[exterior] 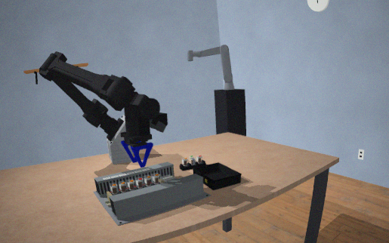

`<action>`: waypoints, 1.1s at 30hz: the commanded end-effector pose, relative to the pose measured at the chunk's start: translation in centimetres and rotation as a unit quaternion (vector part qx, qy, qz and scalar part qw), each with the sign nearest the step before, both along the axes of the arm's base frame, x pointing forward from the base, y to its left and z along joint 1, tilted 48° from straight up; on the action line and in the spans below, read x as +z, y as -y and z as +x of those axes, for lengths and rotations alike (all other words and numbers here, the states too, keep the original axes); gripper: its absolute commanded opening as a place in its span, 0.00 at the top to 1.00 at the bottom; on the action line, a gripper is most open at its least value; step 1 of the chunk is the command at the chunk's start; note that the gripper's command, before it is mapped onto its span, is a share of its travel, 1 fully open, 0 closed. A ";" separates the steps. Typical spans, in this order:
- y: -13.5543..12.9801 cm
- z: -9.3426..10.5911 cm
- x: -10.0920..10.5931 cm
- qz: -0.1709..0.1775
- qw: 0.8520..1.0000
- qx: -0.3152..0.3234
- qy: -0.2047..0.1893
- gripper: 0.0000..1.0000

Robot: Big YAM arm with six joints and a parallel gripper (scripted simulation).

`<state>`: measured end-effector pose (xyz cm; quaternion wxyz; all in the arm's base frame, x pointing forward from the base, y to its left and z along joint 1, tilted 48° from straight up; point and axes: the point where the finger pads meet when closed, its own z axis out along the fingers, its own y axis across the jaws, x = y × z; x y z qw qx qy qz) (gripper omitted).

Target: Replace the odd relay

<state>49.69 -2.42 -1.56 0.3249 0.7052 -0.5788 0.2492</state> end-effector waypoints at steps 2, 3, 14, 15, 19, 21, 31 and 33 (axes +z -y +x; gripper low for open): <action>-0.7 1.0 0.9 0.007 1.000 -0.001 0.028 0.41; -0.5 1.2 1.2 0.007 0.999 -0.003 0.031 0.41; 0.3 2.0 2.2 0.009 0.999 -0.010 0.044 0.41; 0.3 2.0 2.3 0.009 0.999 -0.010 0.045 0.41; 0.1 2.0 2.2 0.009 0.999 -0.009 0.044 0.41; -0.1 2.0 2.0 0.009 0.999 -0.006 0.042 0.41; -0.7 2.0 1.7 0.009 0.999 0.000 0.039 0.41; -0.9 2.2 1.7 0.009 0.999 0.000 0.040 0.41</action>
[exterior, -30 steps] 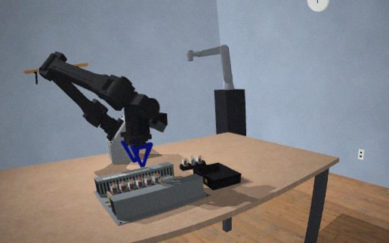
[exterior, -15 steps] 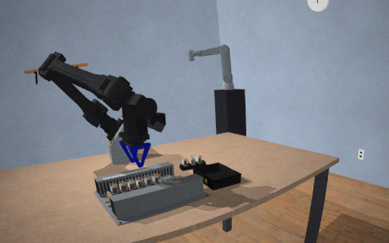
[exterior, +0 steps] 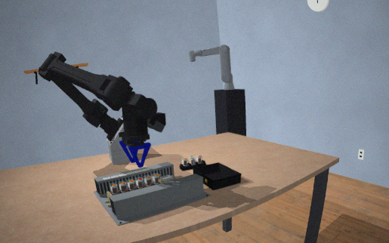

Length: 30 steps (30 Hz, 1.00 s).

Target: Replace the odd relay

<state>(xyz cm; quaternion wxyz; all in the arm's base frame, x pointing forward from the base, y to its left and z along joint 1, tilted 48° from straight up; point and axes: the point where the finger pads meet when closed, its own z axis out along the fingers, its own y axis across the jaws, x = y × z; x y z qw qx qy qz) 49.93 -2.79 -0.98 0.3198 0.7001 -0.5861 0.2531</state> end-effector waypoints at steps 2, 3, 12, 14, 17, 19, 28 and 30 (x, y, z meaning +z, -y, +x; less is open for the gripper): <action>-1.5 2.0 1.2 0.007 1.000 0.007 0.030 0.41; -1.5 2.0 1.2 0.007 1.000 0.007 0.030 0.41; -2.3 2.1 1.0 0.005 1.000 0.011 0.021 0.41; -2.1 2.1 1.0 0.005 1.000 0.009 0.020 0.41; -1.6 2.1 1.0 0.005 1.000 0.006 0.018 0.41; -1.5 2.1 1.0 0.005 1.000 0.005 0.018 0.41; -1.1 2.1 0.9 0.005 1.000 0.001 0.017 0.41; -1.0 2.1 0.9 0.005 1.000 0.001 0.016 0.41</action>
